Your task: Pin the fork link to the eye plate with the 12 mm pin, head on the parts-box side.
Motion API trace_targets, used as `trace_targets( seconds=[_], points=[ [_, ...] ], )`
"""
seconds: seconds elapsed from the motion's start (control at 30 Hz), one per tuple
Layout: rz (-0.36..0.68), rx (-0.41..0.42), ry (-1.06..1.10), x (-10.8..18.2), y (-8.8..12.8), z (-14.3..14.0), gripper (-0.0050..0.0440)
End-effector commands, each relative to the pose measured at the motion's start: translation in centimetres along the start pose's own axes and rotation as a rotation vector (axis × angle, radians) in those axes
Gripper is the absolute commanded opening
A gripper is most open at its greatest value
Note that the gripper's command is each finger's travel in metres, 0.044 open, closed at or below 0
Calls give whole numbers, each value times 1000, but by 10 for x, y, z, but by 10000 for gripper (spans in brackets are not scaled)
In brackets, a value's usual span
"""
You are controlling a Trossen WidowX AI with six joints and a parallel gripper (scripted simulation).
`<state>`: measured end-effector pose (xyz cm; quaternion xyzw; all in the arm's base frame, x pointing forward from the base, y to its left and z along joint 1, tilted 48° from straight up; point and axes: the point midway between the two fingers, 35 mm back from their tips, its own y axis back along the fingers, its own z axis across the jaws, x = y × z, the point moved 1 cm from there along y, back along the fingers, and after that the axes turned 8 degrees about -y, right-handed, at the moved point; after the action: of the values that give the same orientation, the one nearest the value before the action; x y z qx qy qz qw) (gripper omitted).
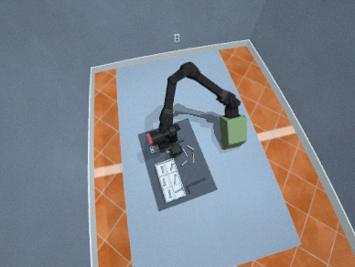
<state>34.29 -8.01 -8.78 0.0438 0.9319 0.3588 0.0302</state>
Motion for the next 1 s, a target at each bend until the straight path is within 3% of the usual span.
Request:
trace_targets(
  seconds=[0.0,0.97],
  points=[
    [-15,1,-3,-3,5,-1,210],
    [-27,-3,-22,-8,12,-4,210]
  ],
)
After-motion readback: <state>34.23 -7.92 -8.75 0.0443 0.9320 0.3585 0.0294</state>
